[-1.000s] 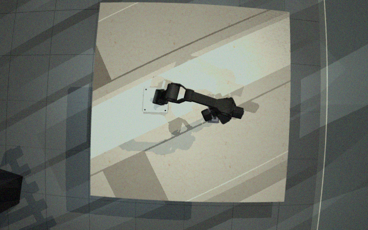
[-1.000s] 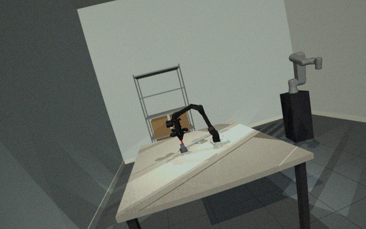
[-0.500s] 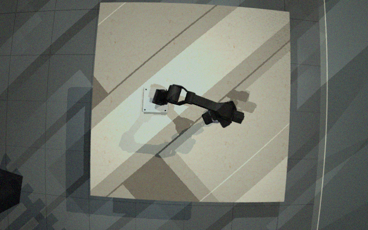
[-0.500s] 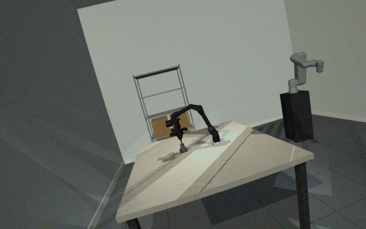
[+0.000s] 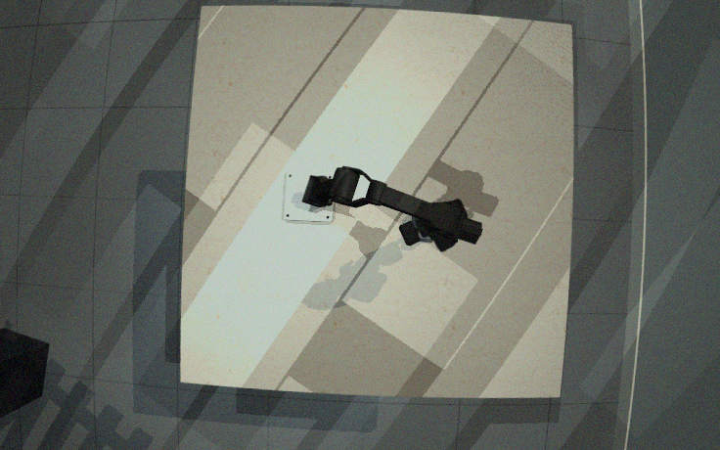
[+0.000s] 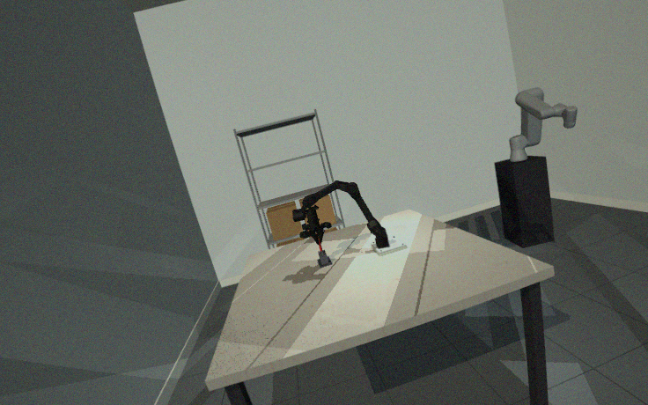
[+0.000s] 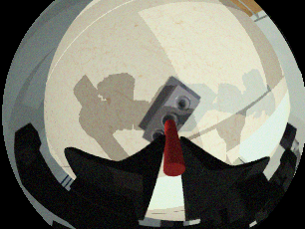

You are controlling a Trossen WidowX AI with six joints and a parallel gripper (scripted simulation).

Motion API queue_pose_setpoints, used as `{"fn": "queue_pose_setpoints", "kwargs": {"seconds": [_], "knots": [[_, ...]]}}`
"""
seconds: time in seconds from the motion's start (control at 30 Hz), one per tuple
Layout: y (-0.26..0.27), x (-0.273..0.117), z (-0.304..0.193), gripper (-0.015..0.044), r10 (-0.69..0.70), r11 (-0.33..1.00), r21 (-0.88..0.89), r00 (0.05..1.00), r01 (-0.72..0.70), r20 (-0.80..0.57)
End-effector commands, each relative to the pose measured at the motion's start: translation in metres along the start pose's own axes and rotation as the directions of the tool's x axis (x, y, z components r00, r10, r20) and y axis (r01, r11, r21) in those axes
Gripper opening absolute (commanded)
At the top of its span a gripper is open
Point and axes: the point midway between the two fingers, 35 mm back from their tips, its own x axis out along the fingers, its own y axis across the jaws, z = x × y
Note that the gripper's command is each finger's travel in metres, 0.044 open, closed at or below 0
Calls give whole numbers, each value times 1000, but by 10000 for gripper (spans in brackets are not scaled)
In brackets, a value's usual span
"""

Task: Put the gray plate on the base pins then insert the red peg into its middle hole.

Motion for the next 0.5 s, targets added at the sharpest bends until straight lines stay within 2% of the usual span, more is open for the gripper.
{"fn": "queue_pose_setpoints", "kwargs": {"seconds": [0.0,0.47], "knots": [[0,0,0,0,0,1000,0,1000,0,0],[0,12,-1,0,1,1000,-3,1000,-1,-3]]}}
